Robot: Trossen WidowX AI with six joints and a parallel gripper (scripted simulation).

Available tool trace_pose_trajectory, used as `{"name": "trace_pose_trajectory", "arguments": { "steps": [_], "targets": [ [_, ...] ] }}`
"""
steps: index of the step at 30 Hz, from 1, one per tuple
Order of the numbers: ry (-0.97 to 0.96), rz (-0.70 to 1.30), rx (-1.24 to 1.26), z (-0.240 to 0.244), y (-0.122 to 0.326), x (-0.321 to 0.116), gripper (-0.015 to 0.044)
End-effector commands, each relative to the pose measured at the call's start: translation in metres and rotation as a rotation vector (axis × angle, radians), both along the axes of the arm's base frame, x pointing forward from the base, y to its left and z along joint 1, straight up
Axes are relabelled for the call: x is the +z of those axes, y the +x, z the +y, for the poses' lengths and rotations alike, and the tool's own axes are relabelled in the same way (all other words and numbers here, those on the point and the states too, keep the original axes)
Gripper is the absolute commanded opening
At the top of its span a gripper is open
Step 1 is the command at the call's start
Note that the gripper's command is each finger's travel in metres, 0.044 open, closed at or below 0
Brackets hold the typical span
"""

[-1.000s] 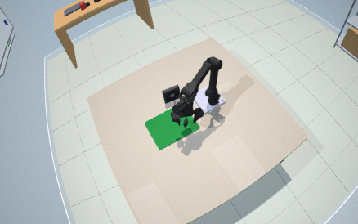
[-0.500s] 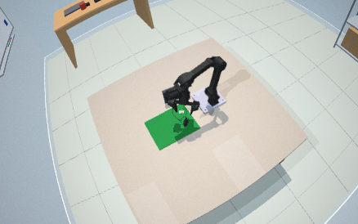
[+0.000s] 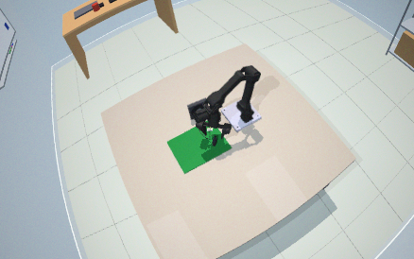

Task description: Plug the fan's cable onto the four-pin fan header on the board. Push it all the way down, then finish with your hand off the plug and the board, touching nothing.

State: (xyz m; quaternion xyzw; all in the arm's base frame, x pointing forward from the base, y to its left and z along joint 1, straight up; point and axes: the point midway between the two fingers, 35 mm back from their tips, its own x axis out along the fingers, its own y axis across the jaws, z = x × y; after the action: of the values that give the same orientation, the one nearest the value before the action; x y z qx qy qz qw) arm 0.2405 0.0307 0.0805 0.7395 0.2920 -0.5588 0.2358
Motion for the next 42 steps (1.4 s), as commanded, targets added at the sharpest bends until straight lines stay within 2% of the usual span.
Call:
{"name": "trace_pose_trajectory", "arguments": {
  "steps": [1, 20, 28, 42],
  "targets": [
    [0.004, 0.007, -0.006, 0.0, -0.001, -0.007, 0.044],
    [0.004, 0.007, -0.006, 0.0, -0.001, -0.035, 0.044],
    [0.0, 0.005, -0.001, 0.0, 0.0, -0.033, 0.023],
    [0.0, 0.005, -0.001, 0.0, 0.0, -0.033, 0.0137]
  ]
}}
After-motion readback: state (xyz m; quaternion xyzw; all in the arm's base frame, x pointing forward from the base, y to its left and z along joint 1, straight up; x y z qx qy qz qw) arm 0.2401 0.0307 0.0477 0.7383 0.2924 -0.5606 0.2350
